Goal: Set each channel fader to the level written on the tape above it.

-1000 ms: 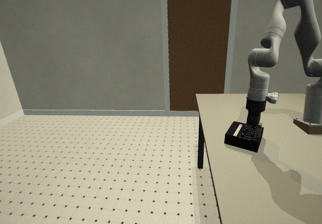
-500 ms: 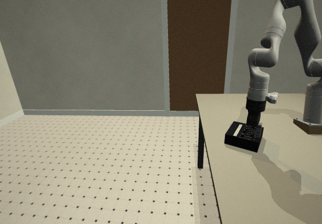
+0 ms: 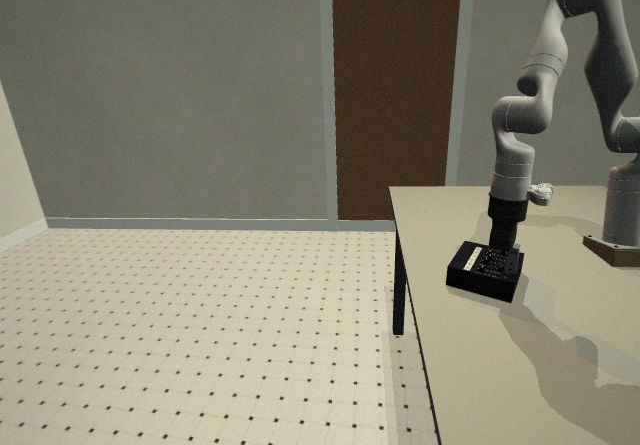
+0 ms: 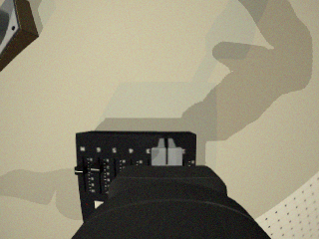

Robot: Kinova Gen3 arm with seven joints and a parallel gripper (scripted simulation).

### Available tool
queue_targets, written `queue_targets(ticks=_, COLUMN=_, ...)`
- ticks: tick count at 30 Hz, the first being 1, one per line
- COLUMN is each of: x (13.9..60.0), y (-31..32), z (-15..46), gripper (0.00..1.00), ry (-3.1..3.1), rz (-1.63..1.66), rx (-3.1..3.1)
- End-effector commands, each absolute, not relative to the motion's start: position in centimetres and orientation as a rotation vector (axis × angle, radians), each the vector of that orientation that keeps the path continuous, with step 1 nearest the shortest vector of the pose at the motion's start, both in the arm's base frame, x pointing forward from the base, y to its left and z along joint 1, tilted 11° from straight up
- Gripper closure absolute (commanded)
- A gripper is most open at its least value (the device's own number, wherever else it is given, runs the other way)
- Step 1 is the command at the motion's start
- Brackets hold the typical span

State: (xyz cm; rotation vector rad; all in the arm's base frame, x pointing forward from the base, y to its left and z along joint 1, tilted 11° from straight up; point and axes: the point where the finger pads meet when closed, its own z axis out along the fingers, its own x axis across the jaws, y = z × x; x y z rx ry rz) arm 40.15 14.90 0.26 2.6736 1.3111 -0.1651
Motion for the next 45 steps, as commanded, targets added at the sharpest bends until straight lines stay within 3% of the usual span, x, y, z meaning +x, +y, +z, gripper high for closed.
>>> queue_targets(ticks=1, x=40.3, y=14.9, z=0.3, gripper=1.0, ry=1.31, rz=-0.162, rx=2.674)
queue_targets(ticks=45, x=41.8, y=13.7, z=0.5, gripper=1.0, ry=1.31, rz=-0.162, rx=2.674)
